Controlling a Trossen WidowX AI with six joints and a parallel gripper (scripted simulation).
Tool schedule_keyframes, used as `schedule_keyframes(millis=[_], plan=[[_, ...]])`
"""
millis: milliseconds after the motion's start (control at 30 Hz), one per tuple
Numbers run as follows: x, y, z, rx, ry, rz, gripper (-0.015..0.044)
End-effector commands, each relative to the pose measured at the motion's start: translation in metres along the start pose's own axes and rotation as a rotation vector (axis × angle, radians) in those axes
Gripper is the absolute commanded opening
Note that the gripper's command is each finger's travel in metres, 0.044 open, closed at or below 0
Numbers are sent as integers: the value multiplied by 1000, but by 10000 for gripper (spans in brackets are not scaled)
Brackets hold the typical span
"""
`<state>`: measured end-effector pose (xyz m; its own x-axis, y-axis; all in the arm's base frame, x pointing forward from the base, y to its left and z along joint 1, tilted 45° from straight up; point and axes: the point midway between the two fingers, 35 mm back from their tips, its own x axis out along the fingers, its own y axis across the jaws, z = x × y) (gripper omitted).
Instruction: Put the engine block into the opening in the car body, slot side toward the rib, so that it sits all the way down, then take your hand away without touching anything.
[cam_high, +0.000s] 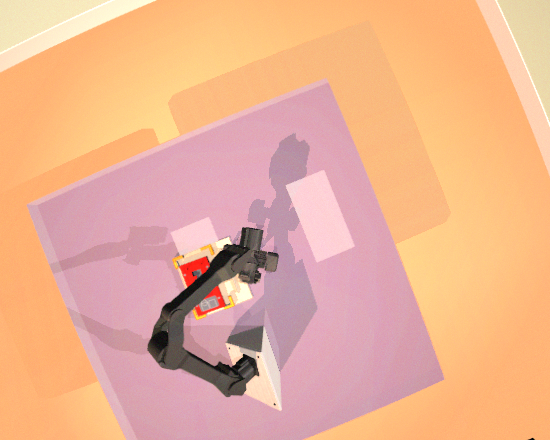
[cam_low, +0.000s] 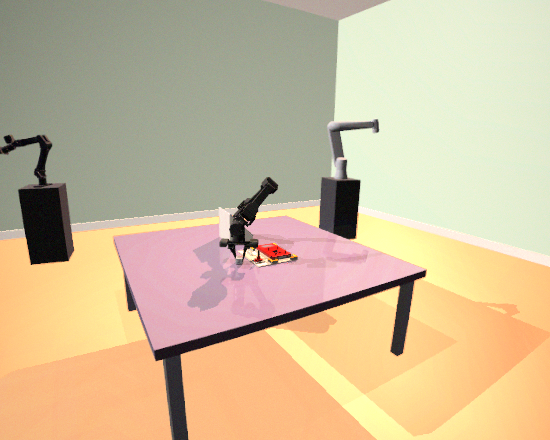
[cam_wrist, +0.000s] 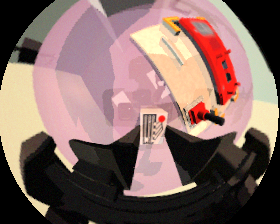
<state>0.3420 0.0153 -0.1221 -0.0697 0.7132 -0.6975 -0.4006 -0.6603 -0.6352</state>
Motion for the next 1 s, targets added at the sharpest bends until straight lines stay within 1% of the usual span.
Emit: schedule_keyframes(millis=[0,967], plan=[[-11,0,-3,-2,8,3,0],[-102,-2,-1,12,29,19,0]])
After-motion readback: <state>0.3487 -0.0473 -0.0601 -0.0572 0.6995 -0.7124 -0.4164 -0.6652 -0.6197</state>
